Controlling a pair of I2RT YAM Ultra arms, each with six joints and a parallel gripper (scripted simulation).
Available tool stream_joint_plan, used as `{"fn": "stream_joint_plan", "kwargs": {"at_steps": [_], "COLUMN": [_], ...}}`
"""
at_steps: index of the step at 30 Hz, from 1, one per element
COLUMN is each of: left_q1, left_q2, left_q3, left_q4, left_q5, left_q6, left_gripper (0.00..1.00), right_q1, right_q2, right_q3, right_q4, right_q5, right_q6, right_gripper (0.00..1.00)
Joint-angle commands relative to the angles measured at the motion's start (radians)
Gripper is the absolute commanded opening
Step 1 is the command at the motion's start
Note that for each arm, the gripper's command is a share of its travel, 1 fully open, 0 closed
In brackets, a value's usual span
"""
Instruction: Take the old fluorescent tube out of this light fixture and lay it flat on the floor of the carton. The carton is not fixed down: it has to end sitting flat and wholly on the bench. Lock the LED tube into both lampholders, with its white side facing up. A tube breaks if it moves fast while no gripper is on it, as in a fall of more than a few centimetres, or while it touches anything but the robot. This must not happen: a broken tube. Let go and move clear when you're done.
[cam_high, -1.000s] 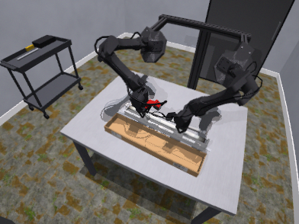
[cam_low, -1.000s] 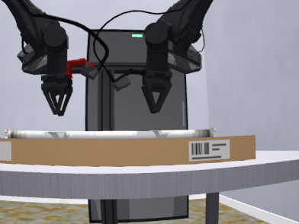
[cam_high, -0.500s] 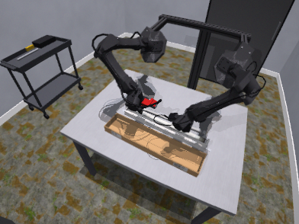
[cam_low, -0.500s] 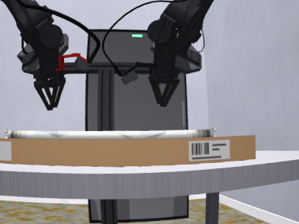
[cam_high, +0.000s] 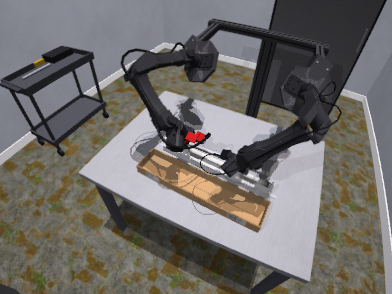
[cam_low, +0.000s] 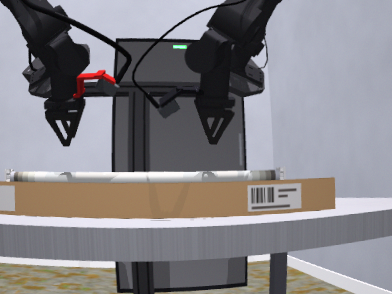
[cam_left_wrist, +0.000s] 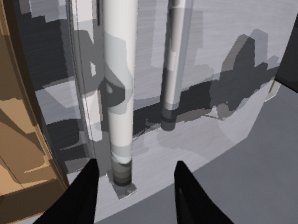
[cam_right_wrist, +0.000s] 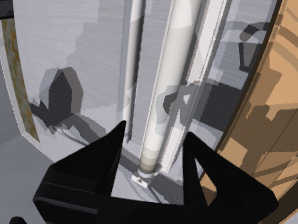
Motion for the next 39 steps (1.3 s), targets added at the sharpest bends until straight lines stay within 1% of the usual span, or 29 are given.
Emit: {"fn": "stream_joint_plan", "kwargs": {"at_steps": [1, 3, 5, 6, 9, 13, 14, 15, 16, 17, 19, 20, 21, 22, 24, 25, 26, 27, 28, 30, 31, 32, 33, 34, 35, 36, 39], "left_q1": [-0.020, -0.018, -0.018, -0.010, -0.008, -0.014, -0.009, -0.014, -0.014, -0.013, -0.013, -0.011, -0.012, -0.013, -0.013, 0.014, 0.014, 0.017, 0.009, 0.009, 0.007, 0.004, 0.009, 0.011, 0.009, 0.012, 0.041], "left_q2": [0.045, 0.094, 0.124, 0.139, 0.175, 0.185, 0.162, 0.150, 0.147, 0.206, 0.215, 0.210, 0.209, 0.197, 0.171, 0.224, 0.228, 0.230, 0.227, 0.227, 0.223, 0.241, 0.239, 0.244, 0.256, 0.260, 0.275], "left_q3": [0.085, 0.123, 0.157, 0.170, 0.195, 0.207, 0.206, 0.216, 0.216, 0.208, 0.181, 0.148, 0.152, 0.180, 0.189, 0.138, 0.146, 0.143, 0.145, 0.145, 0.173, 0.197, 0.186, 0.186, 0.137, 0.127, 0.130], "left_q4": [-0.015, -0.014, -0.020, -0.018, -0.020, -0.021, -0.023, -0.022, -0.020, -0.022, -0.023, -0.026, -0.025, -0.023, -0.008, 0.037, 0.046, 0.053, 0.026, 0.026, 0.053, 0.064, 0.064, 0.073, 0.098, 0.107, 0.130], "left_q5": [0.019, 0.015, 0.013, -0.013, 0.008, 0.009, -0.005, -0.007, -0.006, -0.008, 0.008, 0.008, 0.008, 0.007, 0.007, 0.011, 0.011, 0.013, 0.011, 0.011, 0.006, 0.011, 0.007, 0.007, 0.017, 0.019, 0.023], "left_q6": [0.003, 0.014, 0.014, 0.017, 0.018, 0.017, 0.018, 0.018, 0.018, 0.019, 0.019, 0.020, 0.020, 0.020, 0.020, 0.032, 0.036, 0.039, 0.033, 0.033, 0.033, 0.039, 0.037, 0.041, 0.057, 0.060, 0.071], "left_gripper": [0.49, 0.49, 0.49, 0.49, 0.49, 0.49, 0.49, 0.49, 0.49, 0.49, 0.49, 0.49, 0.49, 0.49, 0.49, 0.49, 0.49, 0.49, 0.49, 0.49, 0.49, 0.49, 0.49, 0.49, 0.49, 0.49, 0.49], "right_q1": [0.013, -0.012, 0.014, 0.018, 0.002, 0.008, 0.004, 0.009, 0.009, 0.004, 0.005, 0.003, 0.003, 0.003, 0.003, 0.003, -0.020, -0.020, -0.020, -0.020, -0.010, -0.003, -0.010, -0.013, -0.039, -0.040, -0.040], "right_q2": [0.060, 0.108, 0.136, 0.151, 0.188, 0.204, 0.179, 0.184, 0.213, 0.228, 0.228, 0.229, 0.220, 0.221, 0.209, 0.203, 0.238, 0.241, 0.239, 0.239, 0.234, 0.249, 0.244, 0.248, 0.263, 0.269, 0.284], "right_q3": [0.074, 0.106, 0.137, 0.149, 0.176, 0.187, 0.192, 0.201, 0.201, 0.194, 0.176, 0.149, 0.150, 0.151, 0.172, 0.172, 0.134, 0.142, 0.151, 0.151, 0.159, 0.135, 0.163, 0.146, 0.125, 0.135, 0.124], "right_q4": [-0.023, -0.029, -0.034, -0.031, -0.031, -0.033, -0.034, -0.033, -0.023, -0.006, -0.013, -0.019, -0.019, -0.019, -0.014, -0.014, 0.041, 0.051, 0.021, 0.021, 0.053, 0.068, 0.069, 0.086, 0.103, 0.112, 0.143], "right_q5": [-0.015, -0.014, -0.011, -0.010, -0.009, -0.009, -0.008, -0.008, -0.008, -0.008, -0.009, -0.009, -0.009, -0.009, -0.009, -0.009, -0.012, -0.012, -0.011, -0.011, -0.009, -0.012, -0.009, -0.013, -0.017, -0.019, -0.019], "right_q6": [-0.002, -0.012, -0.012, -0.015, -0.016, -0.016, -0.017, -0.017, -0.017, -0.017, -0.017, -0.018, -0.018, -0.018, -0.018, -0.018, -0.032, -0.037, -0.029, -0.029, -0.036, -0.040, -0.041, -0.052, -0.058, -0.063, -0.070], "right_gripper": [0.49, 0.49, 0.49, 0.49, 0.49, 0.49, 0.49, 0.49, 0.49, 0.49, 0.49, 0.49, 0.49, 0.49, 0.49, 0.49, 0.49, 0.49, 0.49, 0.49, 0.49, 0.49, 0.49, 0.49, 0.49, 0.49, 0.49]}}
